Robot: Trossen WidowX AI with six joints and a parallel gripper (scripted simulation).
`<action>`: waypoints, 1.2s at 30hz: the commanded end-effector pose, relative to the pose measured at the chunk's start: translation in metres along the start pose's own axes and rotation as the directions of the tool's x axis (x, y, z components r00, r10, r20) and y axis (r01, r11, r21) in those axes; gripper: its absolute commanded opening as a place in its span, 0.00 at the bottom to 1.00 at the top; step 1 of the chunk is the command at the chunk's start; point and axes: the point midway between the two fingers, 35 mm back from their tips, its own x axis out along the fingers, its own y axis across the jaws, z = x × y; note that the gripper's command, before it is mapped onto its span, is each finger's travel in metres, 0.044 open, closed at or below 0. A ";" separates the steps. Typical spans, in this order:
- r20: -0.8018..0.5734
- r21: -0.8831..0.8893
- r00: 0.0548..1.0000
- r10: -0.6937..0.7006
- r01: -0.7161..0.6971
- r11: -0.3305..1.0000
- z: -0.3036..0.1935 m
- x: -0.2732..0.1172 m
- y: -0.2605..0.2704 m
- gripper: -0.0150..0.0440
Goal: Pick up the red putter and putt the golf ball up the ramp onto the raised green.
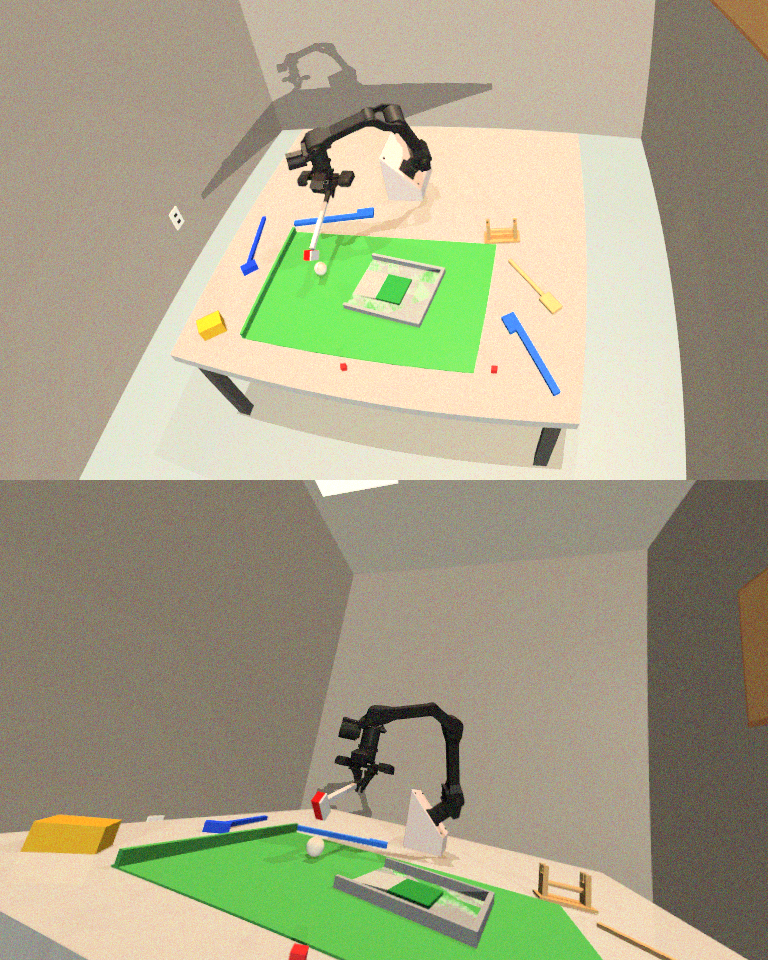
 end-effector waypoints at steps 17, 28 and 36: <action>-0.010 0.176 1.000 0.013 -0.011 0.984 -0.031 0.044 -0.037 0.25; -0.010 0.176 1.000 0.013 -0.011 0.984 -0.031 0.059 -0.037 0.25; -0.010 0.176 1.000 0.013 -0.011 0.984 -0.031 0.072 -0.036 0.25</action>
